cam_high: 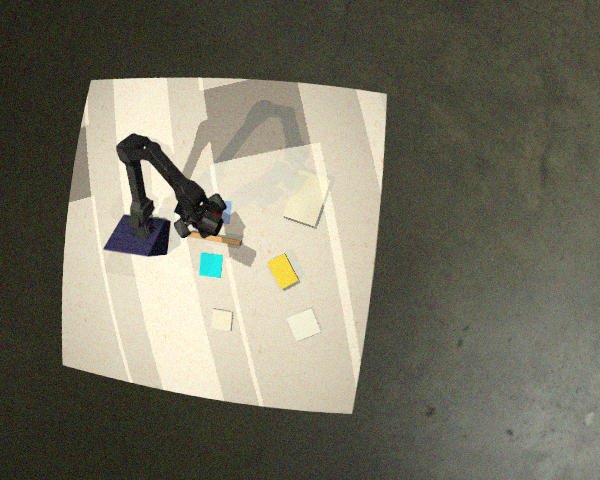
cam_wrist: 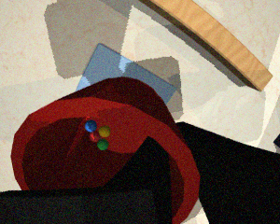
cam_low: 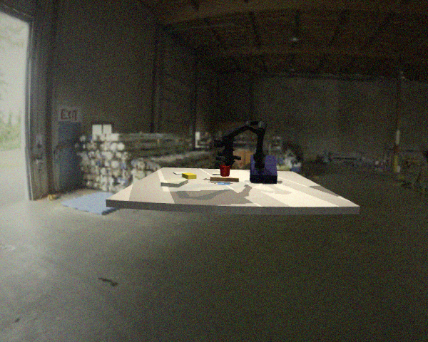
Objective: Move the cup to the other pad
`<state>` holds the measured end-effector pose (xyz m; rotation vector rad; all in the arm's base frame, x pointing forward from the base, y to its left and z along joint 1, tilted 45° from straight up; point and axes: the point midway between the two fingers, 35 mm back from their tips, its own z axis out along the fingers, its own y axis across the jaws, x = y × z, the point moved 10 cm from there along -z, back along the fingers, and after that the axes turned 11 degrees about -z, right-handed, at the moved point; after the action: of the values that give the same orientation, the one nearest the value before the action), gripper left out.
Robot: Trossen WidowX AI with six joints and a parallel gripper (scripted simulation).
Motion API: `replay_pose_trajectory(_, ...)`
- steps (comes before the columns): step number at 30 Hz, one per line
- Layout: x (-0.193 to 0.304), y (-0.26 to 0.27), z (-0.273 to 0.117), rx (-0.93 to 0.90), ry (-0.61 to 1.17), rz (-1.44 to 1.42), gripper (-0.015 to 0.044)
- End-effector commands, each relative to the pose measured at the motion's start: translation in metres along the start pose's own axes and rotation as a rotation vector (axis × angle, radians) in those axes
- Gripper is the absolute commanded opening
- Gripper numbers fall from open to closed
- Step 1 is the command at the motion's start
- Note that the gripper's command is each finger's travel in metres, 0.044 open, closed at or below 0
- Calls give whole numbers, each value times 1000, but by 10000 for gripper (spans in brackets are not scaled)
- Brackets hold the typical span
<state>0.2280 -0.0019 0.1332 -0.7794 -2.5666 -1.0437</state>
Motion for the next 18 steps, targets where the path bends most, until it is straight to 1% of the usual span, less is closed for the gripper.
replay_pose_trajectory(1,-7,-9,1,6,1,1,0)
replay_pose_trajectory(18,-29,-38,-2,9,-3,-2,0)
